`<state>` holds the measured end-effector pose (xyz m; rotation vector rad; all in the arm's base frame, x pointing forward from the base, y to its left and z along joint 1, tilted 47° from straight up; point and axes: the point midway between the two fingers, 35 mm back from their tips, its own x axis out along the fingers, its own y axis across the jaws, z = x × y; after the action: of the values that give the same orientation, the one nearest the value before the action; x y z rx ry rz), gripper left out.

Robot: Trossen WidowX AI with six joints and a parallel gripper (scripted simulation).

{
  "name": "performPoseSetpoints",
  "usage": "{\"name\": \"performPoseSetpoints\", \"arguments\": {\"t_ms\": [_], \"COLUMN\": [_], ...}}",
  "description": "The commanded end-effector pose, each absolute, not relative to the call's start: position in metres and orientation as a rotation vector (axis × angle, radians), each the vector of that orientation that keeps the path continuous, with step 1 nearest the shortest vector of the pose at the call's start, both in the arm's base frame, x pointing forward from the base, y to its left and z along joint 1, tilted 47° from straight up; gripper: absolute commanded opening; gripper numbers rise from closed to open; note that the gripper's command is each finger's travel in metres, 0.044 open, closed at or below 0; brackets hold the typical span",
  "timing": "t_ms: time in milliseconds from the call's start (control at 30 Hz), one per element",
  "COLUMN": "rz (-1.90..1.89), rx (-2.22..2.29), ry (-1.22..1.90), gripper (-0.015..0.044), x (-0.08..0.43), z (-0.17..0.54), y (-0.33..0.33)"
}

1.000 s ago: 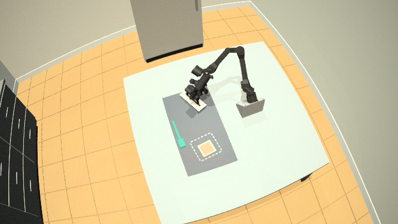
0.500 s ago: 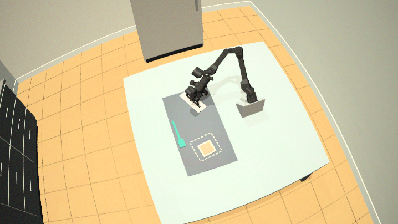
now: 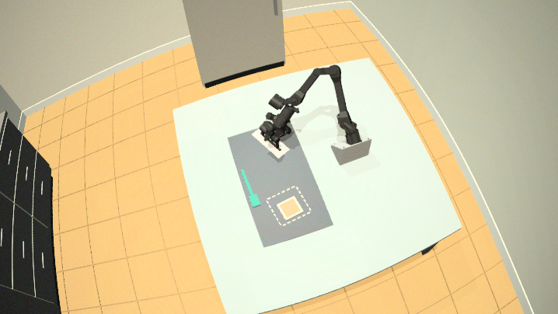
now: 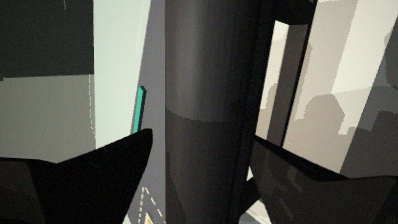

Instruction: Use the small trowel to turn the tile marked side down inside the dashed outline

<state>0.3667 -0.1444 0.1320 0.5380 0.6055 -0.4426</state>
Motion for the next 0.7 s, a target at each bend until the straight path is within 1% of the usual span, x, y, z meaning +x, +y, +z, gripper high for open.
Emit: {"name": "performPoseSetpoints", "arguments": {"t_ms": [0,400,567,667], "rz": [-0.436,-0.443,-0.443,-0.445], "rx": [0.536,0.538,0.538,0.539], "ry": [0.606,0.606,0.607,0.607], "gripper": [0.03,0.03,0.03,0.03], "x": [0.367,0.325,0.322,0.31], "z": [0.132,0.168,0.171,0.184], "y": [-0.143,-0.131,-0.129,-0.102]}}
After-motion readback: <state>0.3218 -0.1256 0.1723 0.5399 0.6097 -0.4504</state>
